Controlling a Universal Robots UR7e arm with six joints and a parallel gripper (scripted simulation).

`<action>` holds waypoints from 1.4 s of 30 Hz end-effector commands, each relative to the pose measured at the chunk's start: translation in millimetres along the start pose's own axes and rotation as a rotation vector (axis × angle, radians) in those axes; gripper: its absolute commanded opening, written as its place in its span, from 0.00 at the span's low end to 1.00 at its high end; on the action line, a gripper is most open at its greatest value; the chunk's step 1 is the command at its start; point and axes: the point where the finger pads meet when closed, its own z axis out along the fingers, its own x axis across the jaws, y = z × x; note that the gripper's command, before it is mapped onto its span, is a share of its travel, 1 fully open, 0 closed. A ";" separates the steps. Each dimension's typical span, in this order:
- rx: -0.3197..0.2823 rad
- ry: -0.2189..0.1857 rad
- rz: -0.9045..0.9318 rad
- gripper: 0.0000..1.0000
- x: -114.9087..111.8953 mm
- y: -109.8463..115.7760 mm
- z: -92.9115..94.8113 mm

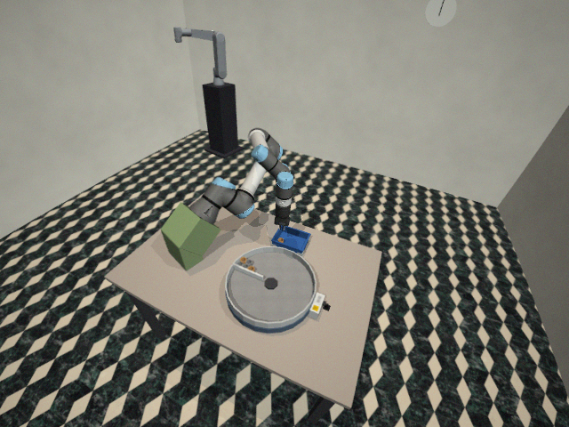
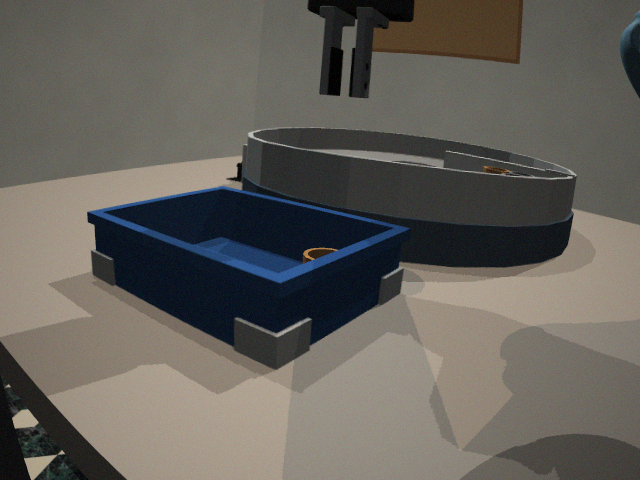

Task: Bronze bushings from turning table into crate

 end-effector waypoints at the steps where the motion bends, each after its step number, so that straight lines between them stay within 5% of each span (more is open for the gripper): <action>1: 0.002 0.000 0.002 0.40 -11.6 31.8 2.0; 11: 0.002 0.000 0.002 0.40 -11.6 31.8 2.0; 16: 0.004 0.000 0.003 0.40 -33.2 84.0 4.4; 28: 0.004 0.000 0.003 0.40 -33.2 84.0 4.4; 33: 0.005 0.000 0.004 0.40 -54.8 135.9 6.8; 42: 0.005 0.000 0.004 0.40 -54.8 135.9 6.8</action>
